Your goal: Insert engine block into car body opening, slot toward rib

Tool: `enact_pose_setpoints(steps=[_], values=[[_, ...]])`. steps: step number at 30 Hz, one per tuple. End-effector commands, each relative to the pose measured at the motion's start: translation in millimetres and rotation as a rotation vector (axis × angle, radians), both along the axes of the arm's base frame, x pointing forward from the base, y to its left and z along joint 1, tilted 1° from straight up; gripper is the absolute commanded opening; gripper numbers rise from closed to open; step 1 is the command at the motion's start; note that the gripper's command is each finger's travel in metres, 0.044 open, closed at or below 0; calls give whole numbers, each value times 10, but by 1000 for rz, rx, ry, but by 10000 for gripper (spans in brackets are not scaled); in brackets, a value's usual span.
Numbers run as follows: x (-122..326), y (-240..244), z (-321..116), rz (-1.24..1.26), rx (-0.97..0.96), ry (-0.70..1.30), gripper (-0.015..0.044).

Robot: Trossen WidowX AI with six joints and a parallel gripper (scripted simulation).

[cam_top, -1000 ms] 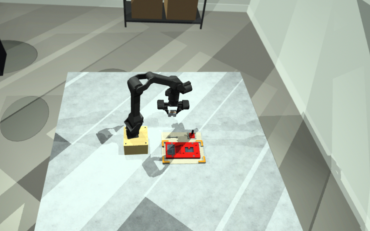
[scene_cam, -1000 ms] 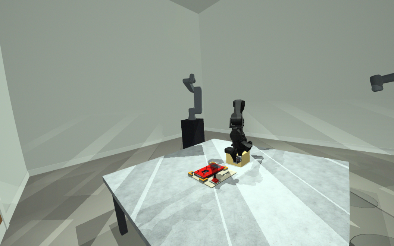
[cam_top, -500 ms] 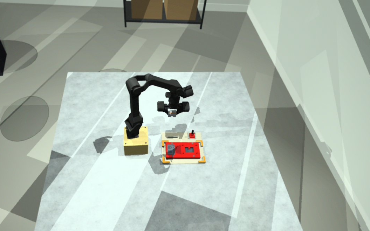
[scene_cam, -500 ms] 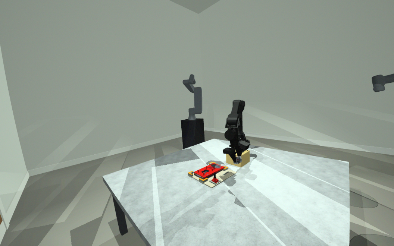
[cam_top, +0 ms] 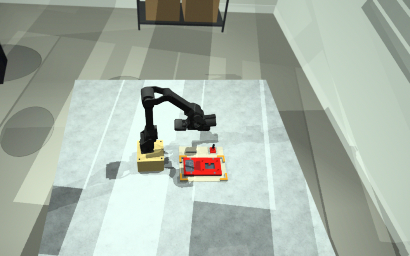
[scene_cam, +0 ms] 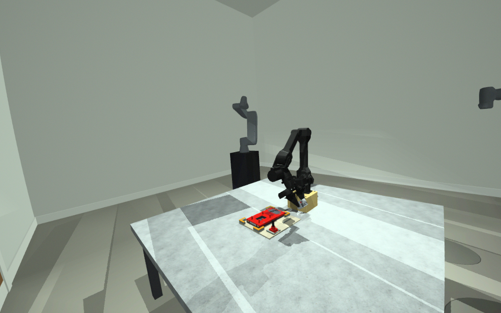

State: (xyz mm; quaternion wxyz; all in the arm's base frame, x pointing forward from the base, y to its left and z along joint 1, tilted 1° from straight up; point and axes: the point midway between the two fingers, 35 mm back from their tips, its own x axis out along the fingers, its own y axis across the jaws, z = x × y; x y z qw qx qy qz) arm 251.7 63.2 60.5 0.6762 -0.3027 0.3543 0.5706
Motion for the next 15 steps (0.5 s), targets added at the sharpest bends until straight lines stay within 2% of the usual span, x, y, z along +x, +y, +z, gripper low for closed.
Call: enact_pose_setpoints(steps=[1,15], values=[[-5,-35,2,-2,124,-44,0],[-9,-50,-33,1,173,-51,0]])
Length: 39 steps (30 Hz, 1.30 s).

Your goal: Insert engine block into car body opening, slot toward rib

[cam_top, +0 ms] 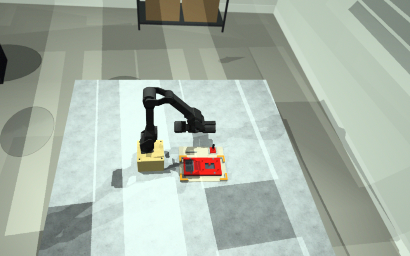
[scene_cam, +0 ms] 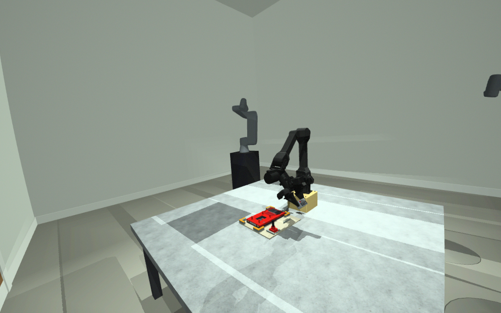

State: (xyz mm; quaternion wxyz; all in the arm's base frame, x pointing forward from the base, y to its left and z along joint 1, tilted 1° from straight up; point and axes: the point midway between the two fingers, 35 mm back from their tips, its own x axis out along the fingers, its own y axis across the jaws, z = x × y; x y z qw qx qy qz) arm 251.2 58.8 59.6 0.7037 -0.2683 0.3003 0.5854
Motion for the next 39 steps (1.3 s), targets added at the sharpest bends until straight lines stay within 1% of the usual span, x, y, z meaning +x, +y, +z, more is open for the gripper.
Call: enact_pose_setpoints(steps=[1,6,39], values=[[-5,-12,-40,6,58,-10,0],[-7,-37,-177,5,129,-25,0],[5,-38,-854,4,130,-24,0]])
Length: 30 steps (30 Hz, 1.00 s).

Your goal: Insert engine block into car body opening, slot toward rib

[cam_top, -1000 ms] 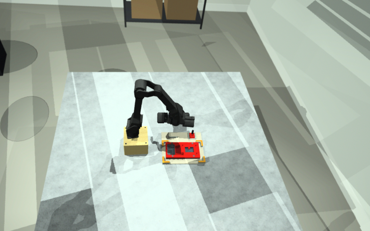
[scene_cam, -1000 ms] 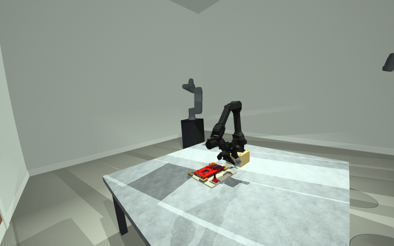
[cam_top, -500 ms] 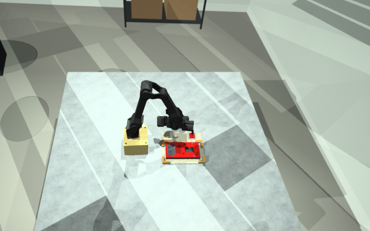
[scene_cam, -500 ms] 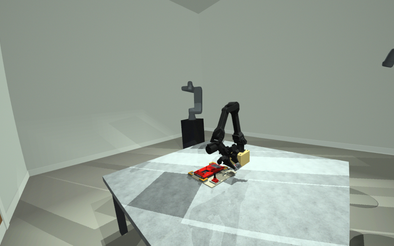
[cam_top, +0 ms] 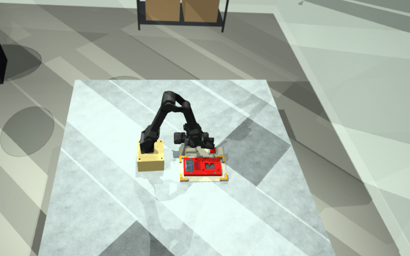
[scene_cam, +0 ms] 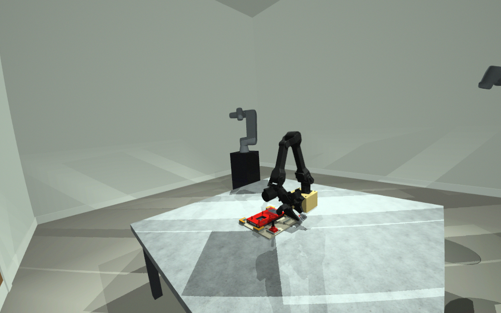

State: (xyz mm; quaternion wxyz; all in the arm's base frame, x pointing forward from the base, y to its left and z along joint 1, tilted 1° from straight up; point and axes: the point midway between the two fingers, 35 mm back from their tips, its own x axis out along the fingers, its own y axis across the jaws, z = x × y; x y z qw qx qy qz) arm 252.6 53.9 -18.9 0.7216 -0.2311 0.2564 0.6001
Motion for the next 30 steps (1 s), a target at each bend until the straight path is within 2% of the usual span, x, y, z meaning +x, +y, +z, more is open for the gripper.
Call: enact_pose_setpoints(steps=[1,18,30], values=[[-9,11,-94,3,8,-3,0],[-3,12,-319,3,8,-3,0],[8,13,-295,-2,17,-6,315]])
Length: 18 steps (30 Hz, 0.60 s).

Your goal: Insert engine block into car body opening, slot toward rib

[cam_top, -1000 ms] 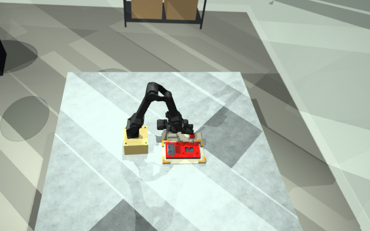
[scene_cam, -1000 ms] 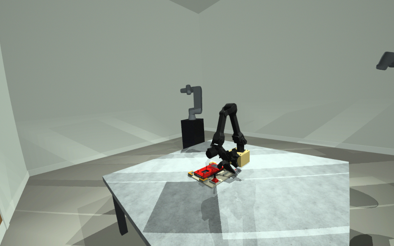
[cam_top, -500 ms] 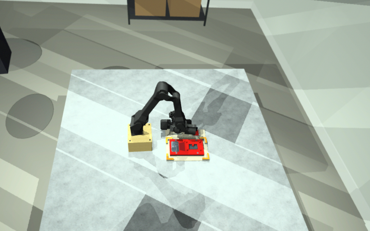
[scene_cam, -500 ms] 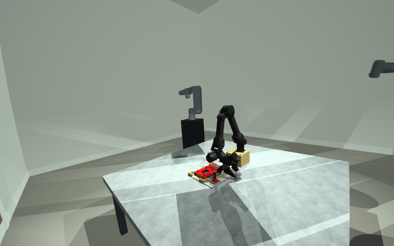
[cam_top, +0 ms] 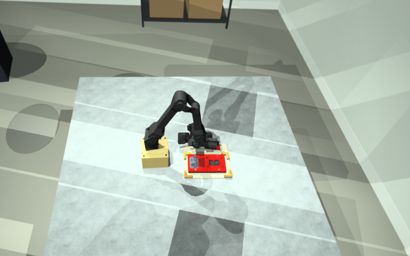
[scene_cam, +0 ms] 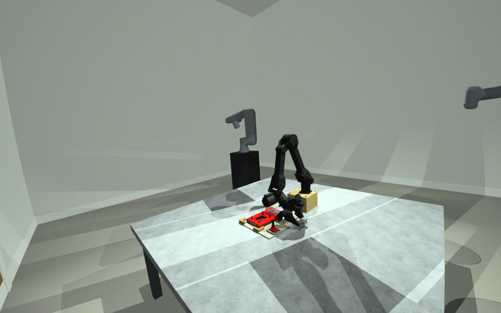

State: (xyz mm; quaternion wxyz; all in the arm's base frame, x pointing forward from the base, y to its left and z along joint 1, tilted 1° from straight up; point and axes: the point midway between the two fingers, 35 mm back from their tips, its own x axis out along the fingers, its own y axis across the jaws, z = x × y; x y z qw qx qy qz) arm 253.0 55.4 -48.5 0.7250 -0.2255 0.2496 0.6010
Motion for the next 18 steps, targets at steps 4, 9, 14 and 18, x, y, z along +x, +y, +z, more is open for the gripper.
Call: enact_pose_setpoints(steps=[4,9,14,18], values=[[4,-2,0,0,-1,-2,420],[4,-2,0,0,-1,-2,440],[-11,-72,74,4,-9,1,440],[-34,-190,193,6,-12,1,440]])
